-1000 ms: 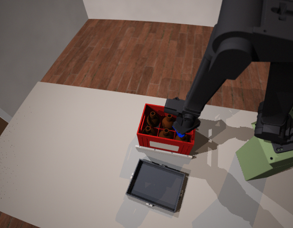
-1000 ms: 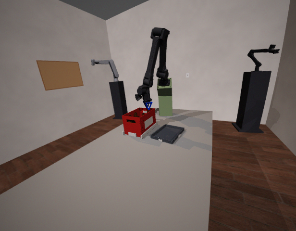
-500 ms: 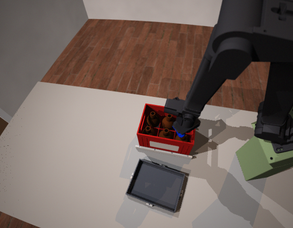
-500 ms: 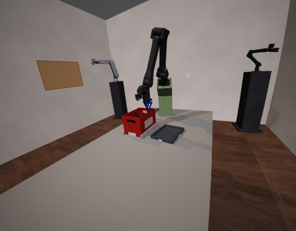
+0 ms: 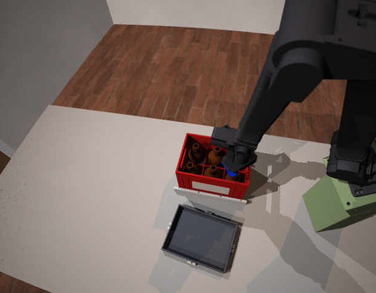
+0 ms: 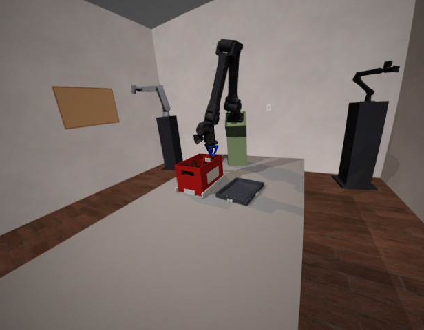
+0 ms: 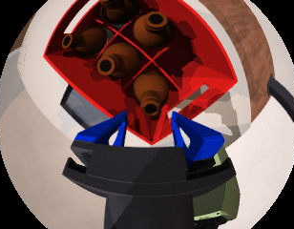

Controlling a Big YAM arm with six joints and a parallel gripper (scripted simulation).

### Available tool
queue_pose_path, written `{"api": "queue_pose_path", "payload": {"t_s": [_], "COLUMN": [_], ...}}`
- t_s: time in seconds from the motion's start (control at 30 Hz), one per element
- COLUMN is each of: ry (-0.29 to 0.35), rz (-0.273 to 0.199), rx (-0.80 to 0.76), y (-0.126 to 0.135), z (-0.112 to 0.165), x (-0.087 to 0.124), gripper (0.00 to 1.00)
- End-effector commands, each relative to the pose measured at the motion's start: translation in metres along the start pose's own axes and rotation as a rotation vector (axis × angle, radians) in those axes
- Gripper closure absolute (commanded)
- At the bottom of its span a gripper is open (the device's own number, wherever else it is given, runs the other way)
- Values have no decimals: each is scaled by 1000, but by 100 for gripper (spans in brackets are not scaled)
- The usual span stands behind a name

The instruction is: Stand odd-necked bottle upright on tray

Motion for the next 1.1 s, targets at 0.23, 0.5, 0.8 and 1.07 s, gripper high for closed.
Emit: {"api": "queue_pose_path", "payload": {"t_s": [0.23,0.5,0.8,1.07], "ry": [11,5,7,7], "rz": [2,-1,0,0], "rx": [-9,-7,-7,-7], "y": [2,0,0,0], "z": [2,6,6,6], "x": [-3,-2,-2,-2], "gripper": [39,39,39,39]}}
Point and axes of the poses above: the point where the finger pads meet when closed, its own x axis back along the fingers, its own y axis across the jaws, z = x × y, the point moved 3 cm from there along x, back along the fingers, and after that the axes turned 13 degrees about x, right-handed, at the moved point
